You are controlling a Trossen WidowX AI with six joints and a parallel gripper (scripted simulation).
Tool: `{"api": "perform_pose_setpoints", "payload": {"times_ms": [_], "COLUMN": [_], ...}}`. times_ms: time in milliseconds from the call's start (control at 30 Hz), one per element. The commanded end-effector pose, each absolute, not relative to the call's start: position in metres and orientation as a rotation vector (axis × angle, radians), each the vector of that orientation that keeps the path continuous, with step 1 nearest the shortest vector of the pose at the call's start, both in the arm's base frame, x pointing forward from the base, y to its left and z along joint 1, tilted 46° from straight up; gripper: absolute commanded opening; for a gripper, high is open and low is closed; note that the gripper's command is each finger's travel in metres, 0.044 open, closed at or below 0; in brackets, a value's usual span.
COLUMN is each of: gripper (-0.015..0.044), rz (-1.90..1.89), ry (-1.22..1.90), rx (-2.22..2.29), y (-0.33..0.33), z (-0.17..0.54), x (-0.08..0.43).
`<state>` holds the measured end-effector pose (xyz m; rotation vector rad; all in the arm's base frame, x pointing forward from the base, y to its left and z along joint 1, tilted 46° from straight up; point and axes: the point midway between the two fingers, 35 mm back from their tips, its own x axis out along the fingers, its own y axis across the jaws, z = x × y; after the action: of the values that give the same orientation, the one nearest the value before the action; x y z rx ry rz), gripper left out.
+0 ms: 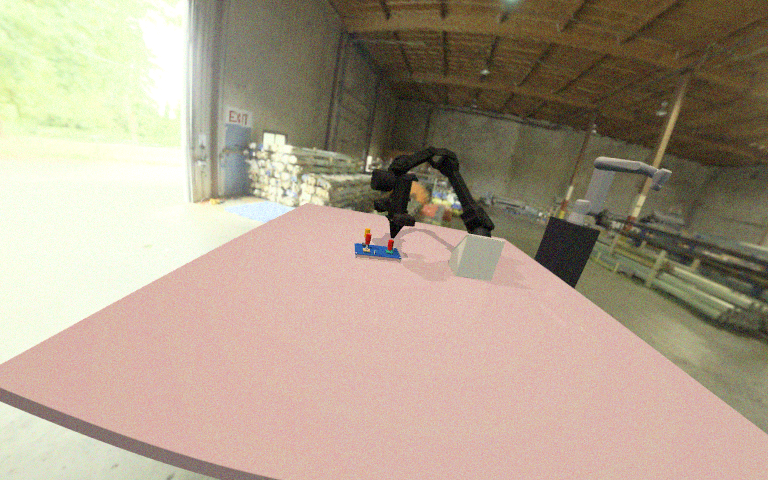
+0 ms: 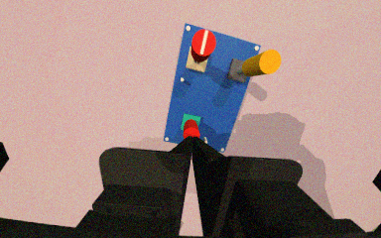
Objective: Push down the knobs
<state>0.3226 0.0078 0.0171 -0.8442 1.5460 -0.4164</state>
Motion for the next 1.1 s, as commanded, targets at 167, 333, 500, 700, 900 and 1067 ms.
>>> {"api": "perform_pose_setpoints", "payload": {"times_ms": [167,333,500,700,900,1067], "gripper": [0.0184,0.0105,0.0000,0.0000,0.0000,0.0000], "rz": [-0.417,-0.443,-0.511,-0.647,-0.779,-0.885], "ry": [1.547,1.469,1.397,1.333,1.259,1.191], "rx": [-0.844,-0.808,-0.722,-0.553,-0.384,-0.244], "y": [0.007,0.015,0.023,0.029,0.034,0.039], "z": [0.016,0.022,0.028,0.030,0.032,0.033], "x": [0.322,0.339,0.352,0.361,0.368,0.374]}}
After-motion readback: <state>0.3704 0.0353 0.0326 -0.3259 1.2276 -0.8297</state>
